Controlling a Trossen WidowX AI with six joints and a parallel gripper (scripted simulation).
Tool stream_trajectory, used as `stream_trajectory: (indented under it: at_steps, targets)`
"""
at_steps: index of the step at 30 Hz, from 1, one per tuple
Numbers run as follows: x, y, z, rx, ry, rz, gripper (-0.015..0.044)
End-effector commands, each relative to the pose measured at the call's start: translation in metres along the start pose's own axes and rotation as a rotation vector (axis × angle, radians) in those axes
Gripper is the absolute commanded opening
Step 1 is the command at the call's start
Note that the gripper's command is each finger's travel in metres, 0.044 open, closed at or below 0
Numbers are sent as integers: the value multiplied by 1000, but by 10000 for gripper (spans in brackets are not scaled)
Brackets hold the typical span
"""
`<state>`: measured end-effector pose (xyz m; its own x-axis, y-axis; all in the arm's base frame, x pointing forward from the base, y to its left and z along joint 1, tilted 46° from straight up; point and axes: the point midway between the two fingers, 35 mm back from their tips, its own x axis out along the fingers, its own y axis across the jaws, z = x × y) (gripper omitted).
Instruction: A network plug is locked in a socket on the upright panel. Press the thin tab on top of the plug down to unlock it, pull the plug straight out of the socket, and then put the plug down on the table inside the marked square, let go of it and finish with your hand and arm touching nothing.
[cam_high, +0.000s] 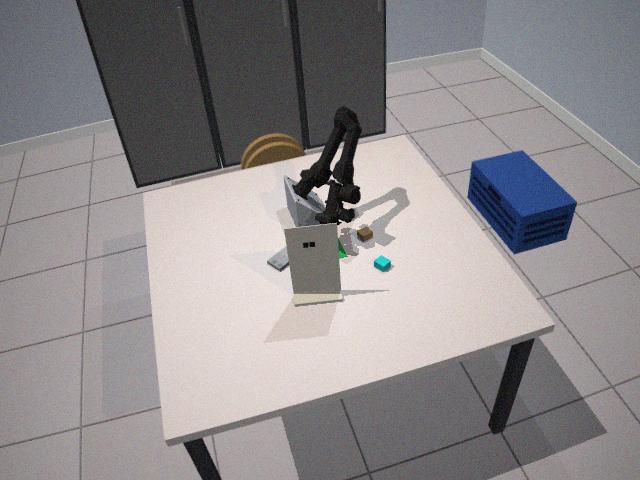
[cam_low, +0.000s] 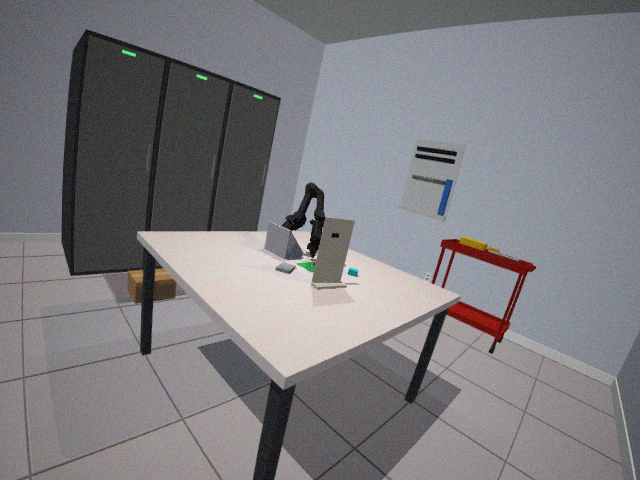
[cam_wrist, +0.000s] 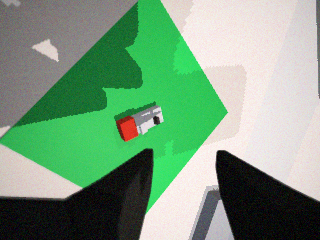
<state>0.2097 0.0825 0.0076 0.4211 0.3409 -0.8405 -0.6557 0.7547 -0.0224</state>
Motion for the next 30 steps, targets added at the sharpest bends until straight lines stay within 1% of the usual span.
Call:
stream_trajectory:
  at_steps: [1, 30]
  targets:
    - [-4, -3, 3, -4, -7, 2, 156]
    - [-29, -21, 3, -5, -3, 1, 156]
